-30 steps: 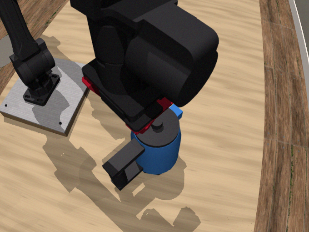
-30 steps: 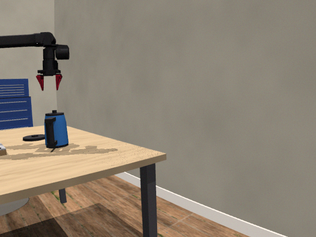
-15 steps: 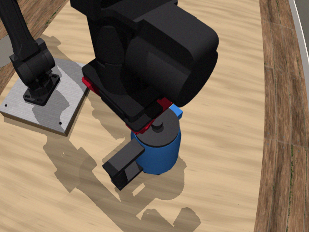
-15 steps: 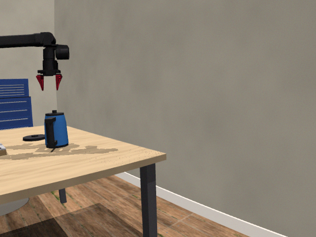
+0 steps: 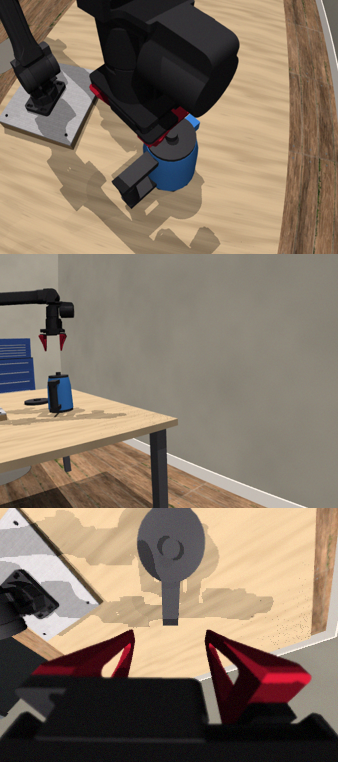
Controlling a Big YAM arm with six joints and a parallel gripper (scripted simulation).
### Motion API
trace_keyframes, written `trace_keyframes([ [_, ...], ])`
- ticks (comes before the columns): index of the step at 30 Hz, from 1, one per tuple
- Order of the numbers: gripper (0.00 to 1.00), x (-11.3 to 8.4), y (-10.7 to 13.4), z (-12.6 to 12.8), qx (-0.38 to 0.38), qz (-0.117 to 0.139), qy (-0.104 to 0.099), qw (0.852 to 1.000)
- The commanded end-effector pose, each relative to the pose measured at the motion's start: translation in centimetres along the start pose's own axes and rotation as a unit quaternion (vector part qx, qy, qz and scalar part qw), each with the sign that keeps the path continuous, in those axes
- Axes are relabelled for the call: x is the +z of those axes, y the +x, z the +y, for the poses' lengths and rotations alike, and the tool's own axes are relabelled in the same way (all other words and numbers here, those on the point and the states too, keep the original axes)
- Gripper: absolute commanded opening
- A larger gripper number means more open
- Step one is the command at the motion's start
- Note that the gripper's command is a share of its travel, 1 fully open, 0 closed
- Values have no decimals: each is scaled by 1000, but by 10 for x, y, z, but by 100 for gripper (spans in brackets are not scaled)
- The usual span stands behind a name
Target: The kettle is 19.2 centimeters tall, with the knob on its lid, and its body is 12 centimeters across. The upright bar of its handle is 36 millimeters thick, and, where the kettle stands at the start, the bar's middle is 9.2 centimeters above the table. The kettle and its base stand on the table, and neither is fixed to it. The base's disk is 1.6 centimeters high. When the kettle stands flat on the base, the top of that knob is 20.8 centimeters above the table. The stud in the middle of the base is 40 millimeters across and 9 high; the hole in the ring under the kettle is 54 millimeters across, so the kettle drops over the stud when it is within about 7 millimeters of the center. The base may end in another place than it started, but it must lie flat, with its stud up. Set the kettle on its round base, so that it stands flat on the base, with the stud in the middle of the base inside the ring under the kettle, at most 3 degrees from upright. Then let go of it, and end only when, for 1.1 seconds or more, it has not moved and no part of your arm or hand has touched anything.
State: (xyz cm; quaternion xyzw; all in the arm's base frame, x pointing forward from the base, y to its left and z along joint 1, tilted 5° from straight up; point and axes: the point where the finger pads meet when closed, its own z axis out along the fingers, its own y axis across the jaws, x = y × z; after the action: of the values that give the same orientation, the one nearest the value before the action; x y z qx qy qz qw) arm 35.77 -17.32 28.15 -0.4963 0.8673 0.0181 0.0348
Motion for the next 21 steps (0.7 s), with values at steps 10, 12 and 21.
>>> trace_keyframes([
  [10, 74, 15, -4, -5, 0, -3, 9, 1000],
  [12, 74, 15, -4, -5, 0, -3, 9, 1000],
  [21, 74, 54, -2, -6, 3, -2, 6, 1000],
])
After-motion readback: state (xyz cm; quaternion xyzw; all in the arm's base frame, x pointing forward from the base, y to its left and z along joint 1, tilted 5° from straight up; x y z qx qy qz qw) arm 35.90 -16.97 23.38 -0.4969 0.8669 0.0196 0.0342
